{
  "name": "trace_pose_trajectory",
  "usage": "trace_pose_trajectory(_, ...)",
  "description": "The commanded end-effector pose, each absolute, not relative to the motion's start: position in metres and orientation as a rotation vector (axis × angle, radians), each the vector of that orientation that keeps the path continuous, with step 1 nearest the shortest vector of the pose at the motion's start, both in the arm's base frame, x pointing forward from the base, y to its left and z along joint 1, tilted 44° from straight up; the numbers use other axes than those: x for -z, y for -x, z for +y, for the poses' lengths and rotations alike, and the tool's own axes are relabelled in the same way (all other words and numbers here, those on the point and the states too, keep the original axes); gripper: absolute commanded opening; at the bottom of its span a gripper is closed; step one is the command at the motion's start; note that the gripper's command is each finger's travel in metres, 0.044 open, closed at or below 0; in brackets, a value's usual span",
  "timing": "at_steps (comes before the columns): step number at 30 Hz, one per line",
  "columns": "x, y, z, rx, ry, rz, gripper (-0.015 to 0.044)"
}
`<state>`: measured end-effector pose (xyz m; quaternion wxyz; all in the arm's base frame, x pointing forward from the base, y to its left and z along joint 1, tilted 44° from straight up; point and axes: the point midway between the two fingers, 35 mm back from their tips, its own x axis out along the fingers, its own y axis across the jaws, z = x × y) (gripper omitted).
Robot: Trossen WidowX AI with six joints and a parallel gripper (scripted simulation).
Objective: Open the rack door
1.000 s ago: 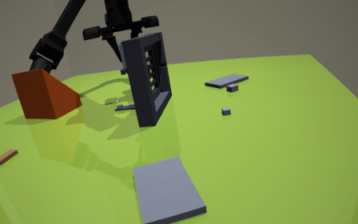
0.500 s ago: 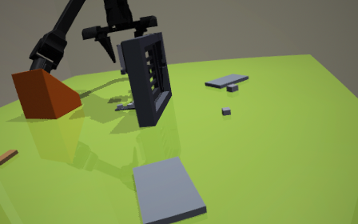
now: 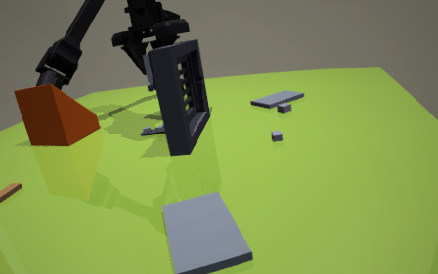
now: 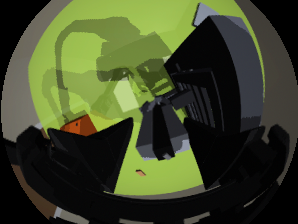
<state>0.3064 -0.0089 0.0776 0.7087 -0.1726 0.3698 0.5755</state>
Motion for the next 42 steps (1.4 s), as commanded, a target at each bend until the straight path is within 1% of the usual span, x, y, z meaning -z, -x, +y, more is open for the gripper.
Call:
trace_pose_trajectory(1,-0.0774,-0.3078,-0.0077,-1.205,0.258,0.911,0.0292)
trace_pose_trajectory(22,-0.0775,-0.3078,-0.0077,-0.601,-0.576,1.409,0.0292)
trace_pose_trajectory(42,-0.0775,-0.3078,-0.0077,0.153,-1.345,1.661,0.0292)
